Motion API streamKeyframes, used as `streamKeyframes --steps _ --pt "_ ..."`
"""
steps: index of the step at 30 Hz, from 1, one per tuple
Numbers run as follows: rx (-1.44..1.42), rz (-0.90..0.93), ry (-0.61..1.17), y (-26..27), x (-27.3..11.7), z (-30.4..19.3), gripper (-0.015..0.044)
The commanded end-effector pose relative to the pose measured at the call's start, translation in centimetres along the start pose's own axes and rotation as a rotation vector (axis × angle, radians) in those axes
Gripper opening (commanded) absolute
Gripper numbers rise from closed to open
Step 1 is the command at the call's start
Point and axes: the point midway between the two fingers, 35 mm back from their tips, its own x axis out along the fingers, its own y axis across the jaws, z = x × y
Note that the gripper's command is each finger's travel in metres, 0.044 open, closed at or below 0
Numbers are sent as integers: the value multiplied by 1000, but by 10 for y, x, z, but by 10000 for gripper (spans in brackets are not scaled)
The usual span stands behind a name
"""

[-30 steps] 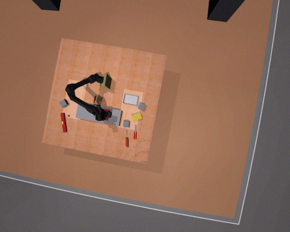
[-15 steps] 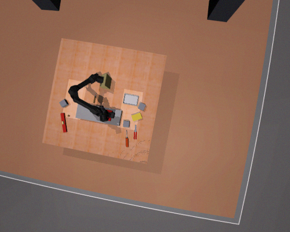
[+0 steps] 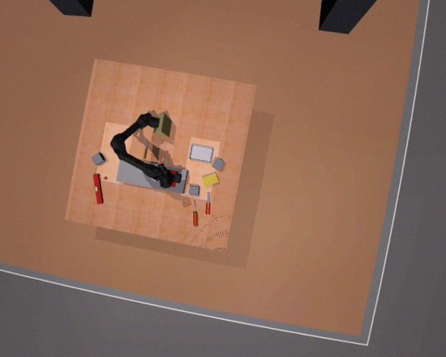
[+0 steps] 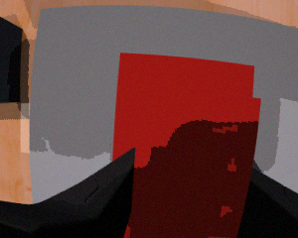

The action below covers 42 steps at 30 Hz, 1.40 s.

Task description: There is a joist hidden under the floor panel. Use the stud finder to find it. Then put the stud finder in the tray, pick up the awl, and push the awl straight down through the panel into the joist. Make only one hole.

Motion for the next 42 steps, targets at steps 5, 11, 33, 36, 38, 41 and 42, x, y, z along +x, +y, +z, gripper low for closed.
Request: streamKeyframes --steps 5,11,33,36,38,41,42 --pt "-1 7 0 22 -1 0 0" --pt "0 8 -1 36 -1 0 0" --pt "-1 7 0 26 -1 0 0" --pt "-1 7 0 19 -1 0 0" --pt "-1 6 0 15 -1 0 0" --pt "-1 6 0 8 -1 0 0" --pt "-1 6 0 6 -1 0 0"
